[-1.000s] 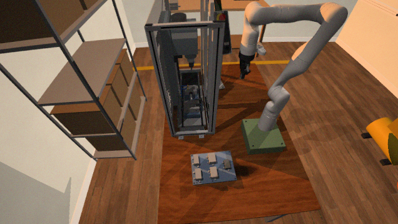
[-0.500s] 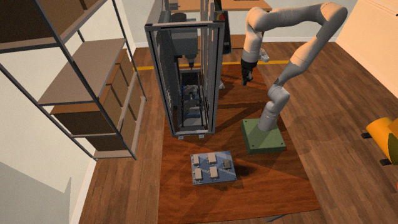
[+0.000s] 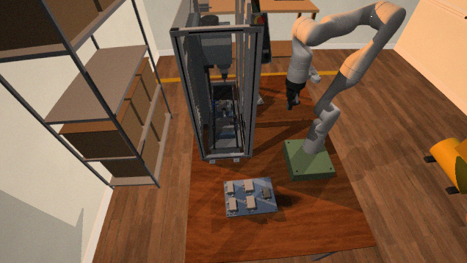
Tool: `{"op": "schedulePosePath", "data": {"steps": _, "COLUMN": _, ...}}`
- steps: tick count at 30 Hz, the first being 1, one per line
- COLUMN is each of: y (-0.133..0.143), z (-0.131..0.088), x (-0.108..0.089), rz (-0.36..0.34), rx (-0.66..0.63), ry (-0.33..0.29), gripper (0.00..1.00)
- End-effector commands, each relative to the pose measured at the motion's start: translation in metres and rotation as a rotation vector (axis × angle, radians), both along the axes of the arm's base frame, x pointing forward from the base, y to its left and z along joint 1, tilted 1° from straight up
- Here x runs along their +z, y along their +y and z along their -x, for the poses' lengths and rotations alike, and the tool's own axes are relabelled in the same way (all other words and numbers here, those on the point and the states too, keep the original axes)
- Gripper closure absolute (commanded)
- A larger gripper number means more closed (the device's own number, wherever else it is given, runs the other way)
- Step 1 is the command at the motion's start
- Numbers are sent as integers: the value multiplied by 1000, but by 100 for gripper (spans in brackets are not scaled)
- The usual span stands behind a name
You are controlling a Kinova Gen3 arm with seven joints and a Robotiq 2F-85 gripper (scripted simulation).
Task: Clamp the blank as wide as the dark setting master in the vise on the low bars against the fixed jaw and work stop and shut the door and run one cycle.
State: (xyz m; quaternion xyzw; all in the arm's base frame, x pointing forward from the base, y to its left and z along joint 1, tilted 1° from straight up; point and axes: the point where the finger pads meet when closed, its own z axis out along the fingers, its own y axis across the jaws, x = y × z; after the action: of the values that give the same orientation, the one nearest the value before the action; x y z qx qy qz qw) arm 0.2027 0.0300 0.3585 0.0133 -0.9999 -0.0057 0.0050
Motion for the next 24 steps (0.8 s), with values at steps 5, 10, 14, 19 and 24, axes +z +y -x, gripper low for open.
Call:
{"op": "schedulePosePath", "data": {"steps": 5, "y": 60, "z": 1, "x": -6, "rz": -1, "rx": 0, "ry": -1, "gripper": 90}}
{"op": "schedulePosePath", "data": {"steps": 10, "y": 60, "z": 1, "x": -6, "rz": -1, "rx": 0, "ry": -1, "gripper": 90}}
{"op": "schedulePosePath", "data": {"steps": 14, "y": 60, "z": 1, "x": -6, "rz": -1, "rx": 0, "ry": -1, "gripper": 90}}
{"op": "schedulePosePath", "data": {"steps": 19, "y": 95, "z": 2, "x": -9, "rz": -1, "rx": 0, "ry": -1, "gripper": 90}}
{"op": "schedulePosePath", "data": {"steps": 24, "y": 119, "z": 3, "x": -12, "rz": -1, "rx": 0, "ry": -1, "gripper": 90}}
